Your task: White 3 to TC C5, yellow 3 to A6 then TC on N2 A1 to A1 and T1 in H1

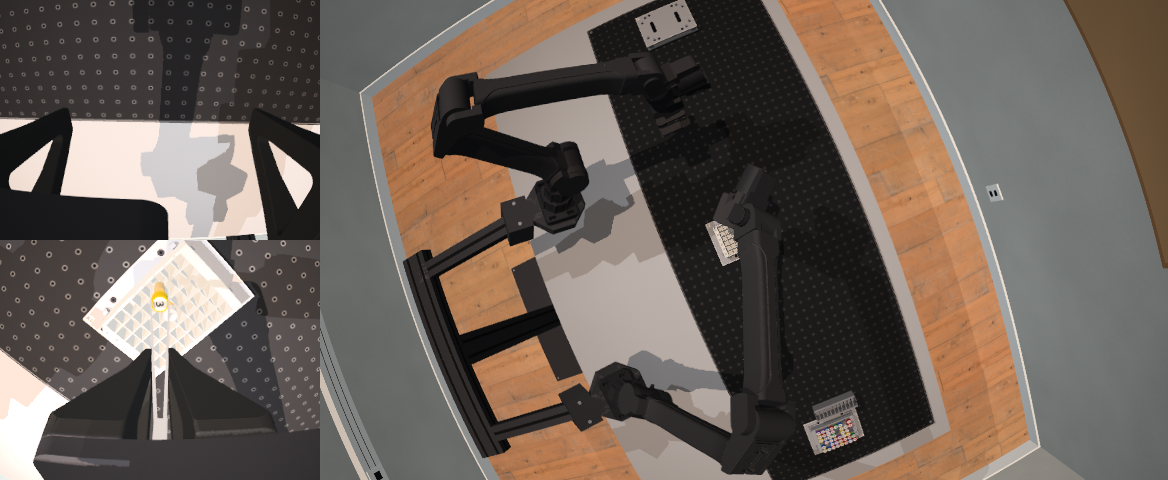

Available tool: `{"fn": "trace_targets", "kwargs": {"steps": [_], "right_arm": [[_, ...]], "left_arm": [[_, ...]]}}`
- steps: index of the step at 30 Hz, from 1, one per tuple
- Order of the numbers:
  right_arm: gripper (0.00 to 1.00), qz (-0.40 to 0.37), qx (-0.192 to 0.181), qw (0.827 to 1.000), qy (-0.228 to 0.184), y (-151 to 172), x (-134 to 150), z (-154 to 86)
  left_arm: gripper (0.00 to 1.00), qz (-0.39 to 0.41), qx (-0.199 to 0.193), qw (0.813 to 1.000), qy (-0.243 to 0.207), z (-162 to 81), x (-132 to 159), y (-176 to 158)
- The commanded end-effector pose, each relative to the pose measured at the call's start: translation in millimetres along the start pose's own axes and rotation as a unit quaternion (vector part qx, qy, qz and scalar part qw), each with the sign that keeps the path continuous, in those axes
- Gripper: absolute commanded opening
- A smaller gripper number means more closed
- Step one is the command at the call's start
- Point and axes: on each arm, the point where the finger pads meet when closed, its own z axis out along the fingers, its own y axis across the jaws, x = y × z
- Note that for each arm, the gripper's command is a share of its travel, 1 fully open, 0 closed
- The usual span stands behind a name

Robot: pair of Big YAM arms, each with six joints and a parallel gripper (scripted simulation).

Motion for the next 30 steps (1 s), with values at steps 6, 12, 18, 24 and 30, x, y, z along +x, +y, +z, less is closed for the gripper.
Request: {"fn": "trace_targets", "kwargs": {"steps": [6, 12, 18, 24, 30], "right_arm": [[0.09, -0.003, 0.001, 1.0, 0.005, 1.9, -0.5, 14.1], [0.09, 0.003, 0.004, 1.0, 0.0, -2.0, -4.5, 11.8], [0.09, -0.001, 0.003, 1.0, 0.006, -0.6, 0.6, 17.0], [0.09, 0.001, 0.003, 1.0, 0.004, -1.8, -0.6, 17.3], [0.09, -0.005, -0.002, 1.0, 0.003, 5.6, -0.4, 17.1]], "left_arm": [[1.0, 0.003, 0.001, 1.0, -0.014, -7.5, -11.5, 2.1], [1.0, 0.003, 0.001, 1.0, -0.014, -7.5, -11.5, 2.1], [1.0, 0.003, 0.001, 1.0, -0.014, -7.5, -11.5, 2.1], [1.0, 0.003, 0.001, 1.0, -0.014, -7.5, -11.5, 2.1], [1.0, 0.003, 0.001, 1.0, -0.014, -7.5, -11.5, 2.1]]}}
